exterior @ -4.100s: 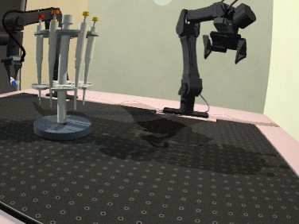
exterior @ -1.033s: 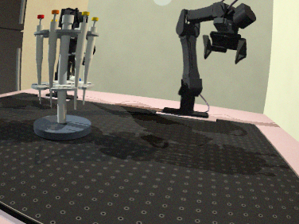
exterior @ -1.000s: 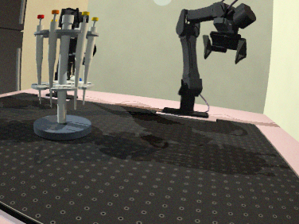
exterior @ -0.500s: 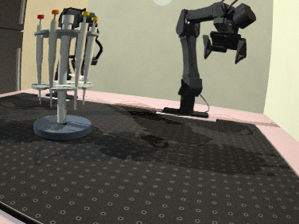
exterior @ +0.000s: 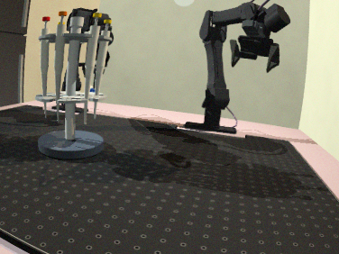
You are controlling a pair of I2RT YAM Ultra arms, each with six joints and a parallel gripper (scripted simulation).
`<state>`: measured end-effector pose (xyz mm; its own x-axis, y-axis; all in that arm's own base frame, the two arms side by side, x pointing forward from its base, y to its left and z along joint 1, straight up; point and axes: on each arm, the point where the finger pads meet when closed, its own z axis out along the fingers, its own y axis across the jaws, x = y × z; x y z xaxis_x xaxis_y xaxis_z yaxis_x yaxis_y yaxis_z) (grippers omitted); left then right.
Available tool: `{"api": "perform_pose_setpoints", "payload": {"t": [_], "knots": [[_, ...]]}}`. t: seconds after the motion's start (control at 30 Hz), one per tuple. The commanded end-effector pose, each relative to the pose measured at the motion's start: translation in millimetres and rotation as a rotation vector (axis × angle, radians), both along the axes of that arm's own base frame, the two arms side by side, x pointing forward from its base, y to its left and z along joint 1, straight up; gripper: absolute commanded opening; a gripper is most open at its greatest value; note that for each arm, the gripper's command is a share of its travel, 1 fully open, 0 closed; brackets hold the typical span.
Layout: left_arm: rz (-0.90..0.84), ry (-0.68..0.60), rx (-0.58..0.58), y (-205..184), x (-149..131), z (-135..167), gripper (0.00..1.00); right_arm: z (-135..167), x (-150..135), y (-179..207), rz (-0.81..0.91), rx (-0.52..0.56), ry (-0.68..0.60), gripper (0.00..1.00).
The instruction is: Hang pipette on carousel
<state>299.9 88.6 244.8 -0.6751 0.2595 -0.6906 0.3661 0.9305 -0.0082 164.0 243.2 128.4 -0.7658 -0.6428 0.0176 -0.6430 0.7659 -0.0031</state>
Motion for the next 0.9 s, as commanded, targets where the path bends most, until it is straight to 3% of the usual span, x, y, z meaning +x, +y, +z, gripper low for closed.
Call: {"api": "perform_pose_setpoints", "payload": {"t": [0.0,0.8,0.83,0.87], "knots": [[-0.005,-0.033,0.005,2,4,8,1.0,7,16,8,-0.028,0.012,-0.017,0.12],[-0.005,-0.033,0.005,2,4,8,1.0,7,72,53,-0.017,0.013,-0.016,0.12],[-0.005,-0.033,0.005,2,4,8,1.0,23,78,59,-0.017,0.083,-0.087,0.12],[-0.005,-0.033,0.005,2,4,8,1.0,14,70,56,-0.004,0.073,-0.089,0.12]]}}
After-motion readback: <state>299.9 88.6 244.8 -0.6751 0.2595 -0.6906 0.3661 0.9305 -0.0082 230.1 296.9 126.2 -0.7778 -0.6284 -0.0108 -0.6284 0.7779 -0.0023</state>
